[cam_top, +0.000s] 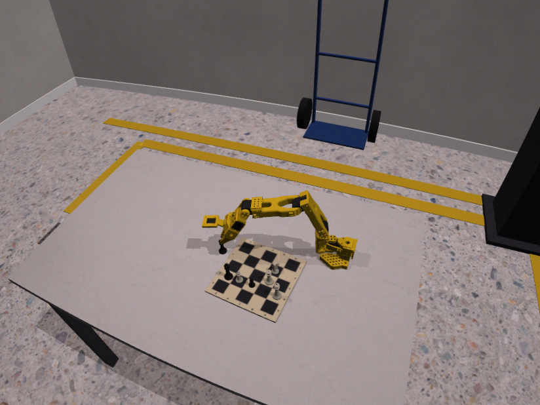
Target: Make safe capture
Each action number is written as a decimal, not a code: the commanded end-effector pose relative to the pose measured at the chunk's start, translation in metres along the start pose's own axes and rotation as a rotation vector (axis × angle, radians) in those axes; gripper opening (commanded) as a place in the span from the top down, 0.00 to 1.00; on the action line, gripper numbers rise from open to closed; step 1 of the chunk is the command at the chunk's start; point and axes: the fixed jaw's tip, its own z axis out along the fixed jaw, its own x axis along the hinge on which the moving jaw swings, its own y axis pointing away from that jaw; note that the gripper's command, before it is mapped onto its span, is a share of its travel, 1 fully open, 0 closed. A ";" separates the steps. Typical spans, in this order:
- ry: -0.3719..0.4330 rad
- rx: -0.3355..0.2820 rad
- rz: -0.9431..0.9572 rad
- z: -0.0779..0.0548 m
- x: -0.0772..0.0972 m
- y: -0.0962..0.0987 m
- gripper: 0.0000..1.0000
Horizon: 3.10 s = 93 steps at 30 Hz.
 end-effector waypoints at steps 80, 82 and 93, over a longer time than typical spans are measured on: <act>-0.015 -0.198 -0.319 -0.066 0.033 0.105 0.90; -0.015 -0.198 -0.319 -0.064 0.034 0.105 0.90; -0.015 -0.198 -0.319 -0.048 0.043 0.105 0.90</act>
